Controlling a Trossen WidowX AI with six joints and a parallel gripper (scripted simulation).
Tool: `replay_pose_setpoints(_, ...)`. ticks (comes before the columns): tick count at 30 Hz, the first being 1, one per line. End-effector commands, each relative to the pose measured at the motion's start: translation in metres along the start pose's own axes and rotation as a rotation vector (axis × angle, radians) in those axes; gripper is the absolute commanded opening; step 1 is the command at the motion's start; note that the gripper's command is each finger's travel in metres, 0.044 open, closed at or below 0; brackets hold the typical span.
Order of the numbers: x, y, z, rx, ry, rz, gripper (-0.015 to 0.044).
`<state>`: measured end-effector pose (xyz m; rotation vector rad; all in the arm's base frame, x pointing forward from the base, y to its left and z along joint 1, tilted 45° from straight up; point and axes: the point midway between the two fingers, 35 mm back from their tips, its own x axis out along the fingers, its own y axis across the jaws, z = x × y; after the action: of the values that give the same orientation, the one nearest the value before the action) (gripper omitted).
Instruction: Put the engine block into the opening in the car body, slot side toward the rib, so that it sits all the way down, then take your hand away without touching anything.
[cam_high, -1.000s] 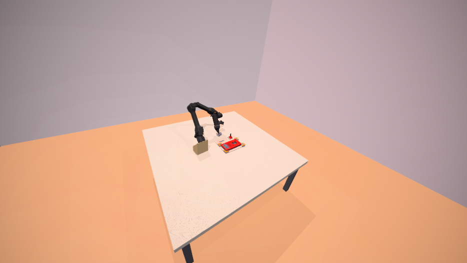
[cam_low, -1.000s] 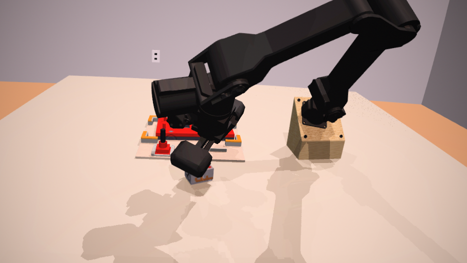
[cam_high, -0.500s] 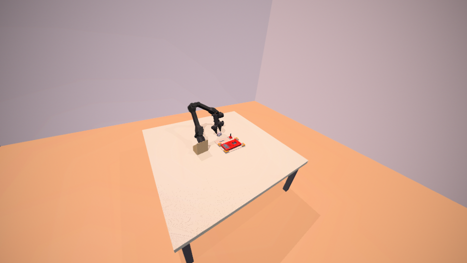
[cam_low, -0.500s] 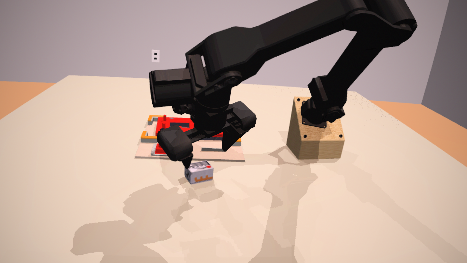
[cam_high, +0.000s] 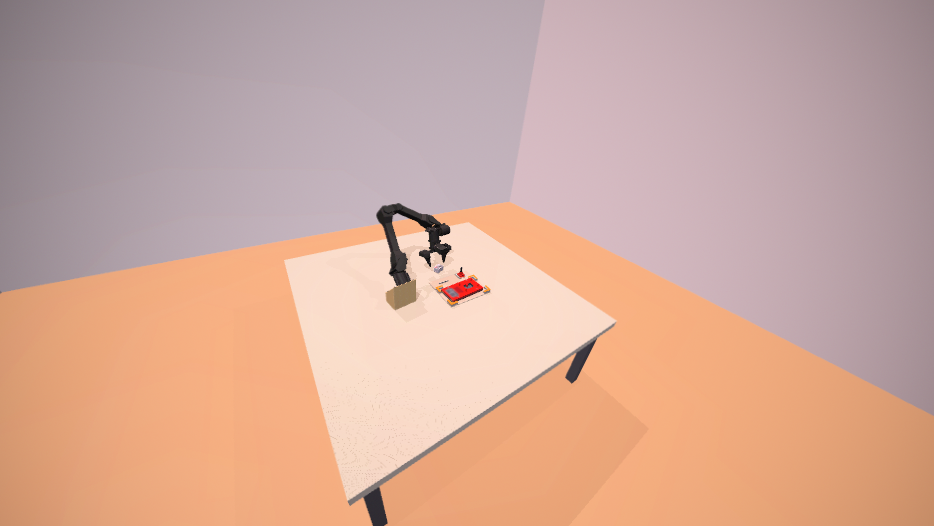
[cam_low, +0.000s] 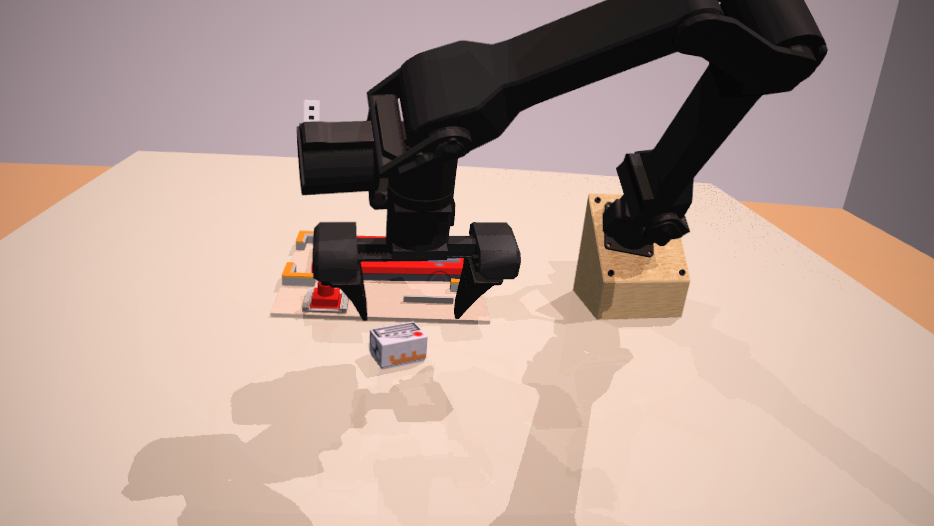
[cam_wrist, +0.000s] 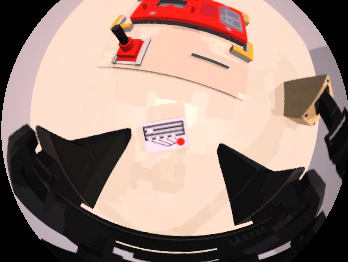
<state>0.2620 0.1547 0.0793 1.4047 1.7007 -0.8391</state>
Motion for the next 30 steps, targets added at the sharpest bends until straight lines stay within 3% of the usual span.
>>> replay_pose_setpoints(1,-0.001,0.000,0.000,0.113,0.026,-0.005,0.0440)
replay_pose_setpoints(30,-0.012,0.006,0.002,1.090,0.214,-0.116,0.0440)
